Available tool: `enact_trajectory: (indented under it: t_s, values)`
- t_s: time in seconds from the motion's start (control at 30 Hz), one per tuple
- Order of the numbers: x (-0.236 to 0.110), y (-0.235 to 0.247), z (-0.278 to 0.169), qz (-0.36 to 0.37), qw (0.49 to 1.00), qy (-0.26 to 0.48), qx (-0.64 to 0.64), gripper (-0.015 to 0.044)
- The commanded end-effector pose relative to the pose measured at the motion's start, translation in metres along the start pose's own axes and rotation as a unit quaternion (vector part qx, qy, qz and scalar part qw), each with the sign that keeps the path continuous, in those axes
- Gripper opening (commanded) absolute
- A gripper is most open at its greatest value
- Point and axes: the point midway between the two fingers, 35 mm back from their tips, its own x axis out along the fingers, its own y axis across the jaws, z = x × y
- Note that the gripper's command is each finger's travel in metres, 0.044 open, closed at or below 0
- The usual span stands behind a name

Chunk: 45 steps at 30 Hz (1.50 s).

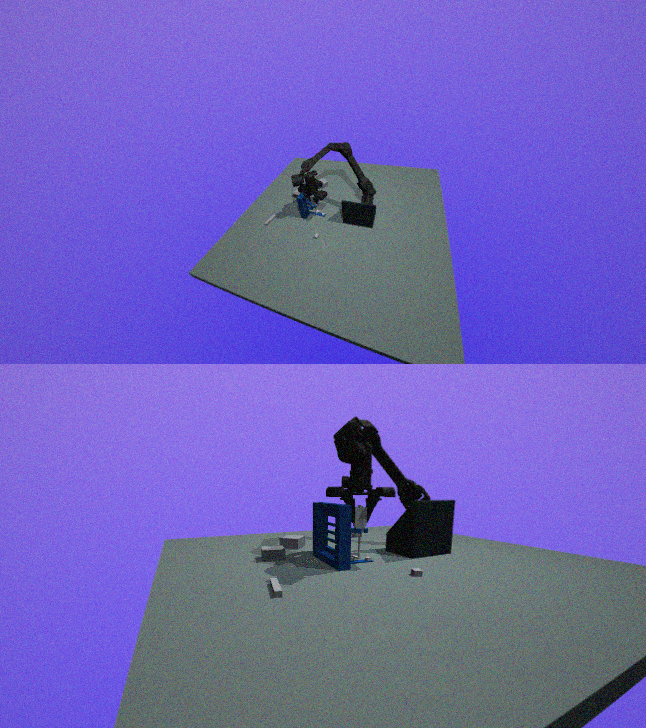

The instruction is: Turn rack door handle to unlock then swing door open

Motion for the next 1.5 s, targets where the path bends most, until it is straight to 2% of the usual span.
enact_trajectory:
  t_s: [0.0,0.63,0.8,1.47]
  values:
    - [0.0,0.0,0.0,0.0,1.0,0.0,0.002,0.0148]
    - [0.0,0.0,0.0,0.0,1.0,0.0,0.002,0.0023]
    - [0.0,-0.001,0.001,0.0,1.0,-0.001,-0.014,0.0023]
    - [0.0,-0.018,0.014,-0.001,0.973,-0.001,-0.229,0.0023]
